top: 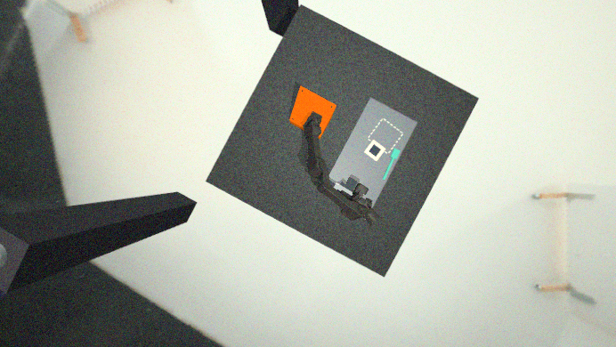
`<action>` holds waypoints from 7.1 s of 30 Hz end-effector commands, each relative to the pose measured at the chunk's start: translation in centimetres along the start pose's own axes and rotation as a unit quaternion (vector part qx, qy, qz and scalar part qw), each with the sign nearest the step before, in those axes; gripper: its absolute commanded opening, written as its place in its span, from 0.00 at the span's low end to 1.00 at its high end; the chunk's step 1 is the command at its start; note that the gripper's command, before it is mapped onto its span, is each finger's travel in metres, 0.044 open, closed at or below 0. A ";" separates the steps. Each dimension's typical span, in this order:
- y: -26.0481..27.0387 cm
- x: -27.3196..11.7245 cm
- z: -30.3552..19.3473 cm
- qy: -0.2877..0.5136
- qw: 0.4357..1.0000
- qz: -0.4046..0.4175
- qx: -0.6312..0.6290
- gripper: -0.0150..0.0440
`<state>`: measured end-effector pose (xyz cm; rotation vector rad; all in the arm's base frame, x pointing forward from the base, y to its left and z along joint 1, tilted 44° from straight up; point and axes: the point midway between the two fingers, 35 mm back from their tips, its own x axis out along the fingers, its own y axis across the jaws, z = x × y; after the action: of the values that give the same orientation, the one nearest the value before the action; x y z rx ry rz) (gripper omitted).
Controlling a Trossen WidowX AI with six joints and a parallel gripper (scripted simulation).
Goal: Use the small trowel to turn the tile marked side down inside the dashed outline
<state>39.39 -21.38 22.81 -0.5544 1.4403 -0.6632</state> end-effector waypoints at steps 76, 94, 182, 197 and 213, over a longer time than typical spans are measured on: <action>0.2 3.4 0.0 0.004 0.907 0.002 0.422 0.47; 0.2 3.5 0.0 0.004 0.846 0.001 0.533 0.65; 0.7 3.9 -3.3 -0.215 0.777 0.359 0.471 0.76; 1.6 5.4 -1.7 -0.215 0.777 0.359 0.471 0.76; 2.0 6.1 -1.0 -0.215 0.777 0.359 0.471 0.47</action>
<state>38.63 -24.09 16.97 0.6022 0.6332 -0.4840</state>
